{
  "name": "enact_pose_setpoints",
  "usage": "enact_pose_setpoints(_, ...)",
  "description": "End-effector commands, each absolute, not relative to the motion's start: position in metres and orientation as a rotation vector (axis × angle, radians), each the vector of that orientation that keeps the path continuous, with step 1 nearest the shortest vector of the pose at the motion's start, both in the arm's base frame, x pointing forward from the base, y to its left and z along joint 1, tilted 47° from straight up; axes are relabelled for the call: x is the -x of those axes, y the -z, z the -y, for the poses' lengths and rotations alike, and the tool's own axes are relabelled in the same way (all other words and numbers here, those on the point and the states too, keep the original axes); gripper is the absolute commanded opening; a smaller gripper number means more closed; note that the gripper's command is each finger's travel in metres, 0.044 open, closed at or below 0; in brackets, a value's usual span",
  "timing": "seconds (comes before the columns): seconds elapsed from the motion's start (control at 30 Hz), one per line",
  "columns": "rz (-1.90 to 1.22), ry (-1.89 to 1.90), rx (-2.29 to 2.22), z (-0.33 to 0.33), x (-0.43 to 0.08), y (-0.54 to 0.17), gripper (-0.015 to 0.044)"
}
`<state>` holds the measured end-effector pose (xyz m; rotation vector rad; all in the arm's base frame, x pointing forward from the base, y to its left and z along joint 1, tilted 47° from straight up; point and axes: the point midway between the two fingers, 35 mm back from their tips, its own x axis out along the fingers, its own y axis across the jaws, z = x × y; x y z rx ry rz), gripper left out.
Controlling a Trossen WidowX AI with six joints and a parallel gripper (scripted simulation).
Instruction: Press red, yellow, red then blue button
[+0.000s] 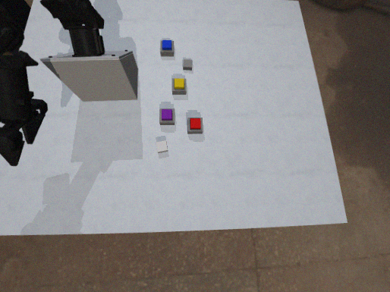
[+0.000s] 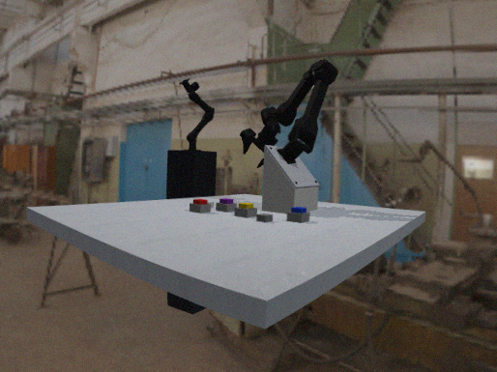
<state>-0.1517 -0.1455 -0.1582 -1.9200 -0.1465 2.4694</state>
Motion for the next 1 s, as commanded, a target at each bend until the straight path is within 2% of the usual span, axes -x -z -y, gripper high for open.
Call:
enact_pose_setpoints(0.0,0.165,-2.473,1.934,0.147,0.15,0.159,0.04)
enact_pose_setpoints(0.07,0.322,-2.496,2.044,0.162,0.137,0.162,0.04)
enact_pose_setpoints(0.27,1.148,-2.45,2.488,0.214,0.062,0.172,0.04)
enact_pose_setpoints(0.5,2.287,-1.953,2.811,0.233,-0.045,0.17,0.04)
enact_pose_setpoints(0.63,2.94,-1.382,2.842,0.222,-0.109,0.163,0.04)
enact_pose_setpoints(0.77,3.492,-0.605,2.72,0.2,-0.166,0.152,0.04)
enact_pose_setpoints(0.87,3.777,0.087,2.527,0.176,-0.206,0.141,0.04)
enact_pose_setpoints(0.97,3.91,0.811,2.262,0.145,-0.242,0.129,0.04)
